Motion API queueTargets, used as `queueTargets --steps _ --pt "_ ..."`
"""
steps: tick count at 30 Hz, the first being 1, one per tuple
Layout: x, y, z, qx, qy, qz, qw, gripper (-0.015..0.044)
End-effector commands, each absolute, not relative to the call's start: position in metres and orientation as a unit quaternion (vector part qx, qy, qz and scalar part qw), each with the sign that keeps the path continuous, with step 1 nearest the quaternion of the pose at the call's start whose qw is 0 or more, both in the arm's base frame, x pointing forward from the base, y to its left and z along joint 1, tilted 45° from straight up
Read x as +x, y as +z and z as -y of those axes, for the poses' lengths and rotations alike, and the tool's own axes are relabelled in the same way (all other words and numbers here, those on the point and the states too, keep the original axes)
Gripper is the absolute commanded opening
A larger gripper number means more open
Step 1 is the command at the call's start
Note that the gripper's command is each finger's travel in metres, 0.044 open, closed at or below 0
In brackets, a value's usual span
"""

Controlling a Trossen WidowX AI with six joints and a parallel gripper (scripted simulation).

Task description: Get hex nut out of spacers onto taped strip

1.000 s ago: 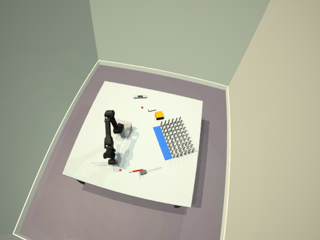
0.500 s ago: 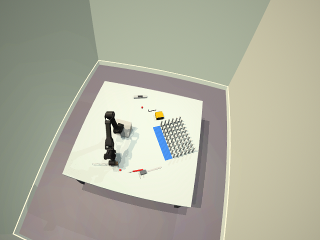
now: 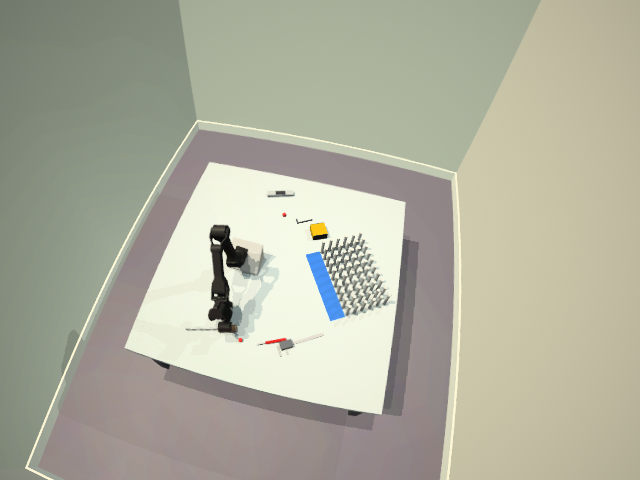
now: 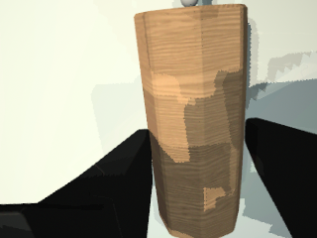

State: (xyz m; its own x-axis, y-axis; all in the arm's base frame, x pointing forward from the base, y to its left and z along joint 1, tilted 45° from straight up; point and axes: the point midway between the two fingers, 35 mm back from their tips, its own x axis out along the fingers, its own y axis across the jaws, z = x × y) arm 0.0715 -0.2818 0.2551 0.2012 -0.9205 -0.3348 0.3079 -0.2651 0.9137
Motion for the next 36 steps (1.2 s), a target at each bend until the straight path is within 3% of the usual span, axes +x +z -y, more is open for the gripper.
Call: queueTargets --steps 1,36 --pt "0.0716 0.2473 0.2859 0.556 -0.569 0.275 0.54 0.0" --pt "0.0717 0.2469 0.2861 0.538 -0.535 0.316 0.57 0.0"
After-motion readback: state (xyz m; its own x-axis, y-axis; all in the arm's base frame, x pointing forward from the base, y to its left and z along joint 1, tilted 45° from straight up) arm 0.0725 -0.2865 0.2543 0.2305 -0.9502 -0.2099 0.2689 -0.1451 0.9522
